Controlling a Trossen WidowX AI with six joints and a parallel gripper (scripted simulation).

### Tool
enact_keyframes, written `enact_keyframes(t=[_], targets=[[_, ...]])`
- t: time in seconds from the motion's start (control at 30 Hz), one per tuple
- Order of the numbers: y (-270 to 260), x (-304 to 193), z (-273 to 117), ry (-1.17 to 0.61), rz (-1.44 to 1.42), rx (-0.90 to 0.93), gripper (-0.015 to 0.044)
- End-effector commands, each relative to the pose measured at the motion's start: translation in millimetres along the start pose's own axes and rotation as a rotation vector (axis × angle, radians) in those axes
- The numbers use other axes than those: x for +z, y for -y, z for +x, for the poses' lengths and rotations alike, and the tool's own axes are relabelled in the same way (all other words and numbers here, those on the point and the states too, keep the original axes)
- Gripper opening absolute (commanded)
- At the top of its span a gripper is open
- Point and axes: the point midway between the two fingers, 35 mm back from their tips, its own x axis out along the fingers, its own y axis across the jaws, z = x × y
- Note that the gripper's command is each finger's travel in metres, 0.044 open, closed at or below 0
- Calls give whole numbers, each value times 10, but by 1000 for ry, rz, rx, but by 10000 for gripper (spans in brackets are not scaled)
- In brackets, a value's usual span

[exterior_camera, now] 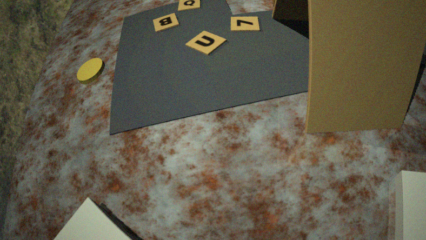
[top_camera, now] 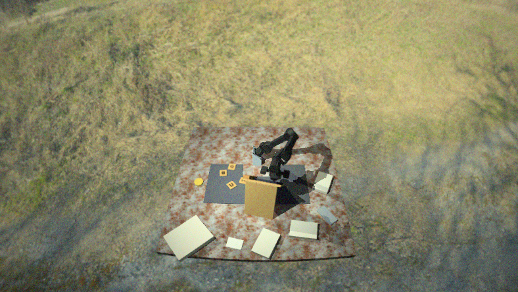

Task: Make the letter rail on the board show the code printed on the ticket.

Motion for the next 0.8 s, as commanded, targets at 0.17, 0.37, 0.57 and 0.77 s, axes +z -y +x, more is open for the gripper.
enact_keyframes(t=[0.17,0.37,0.57,0.77], targets=[[-6,23,26,0,1,3,0],[20,12,13,0,2,3,0],[41,9,12,0,2,3,0],[61,8,14,0,2,3,0]])
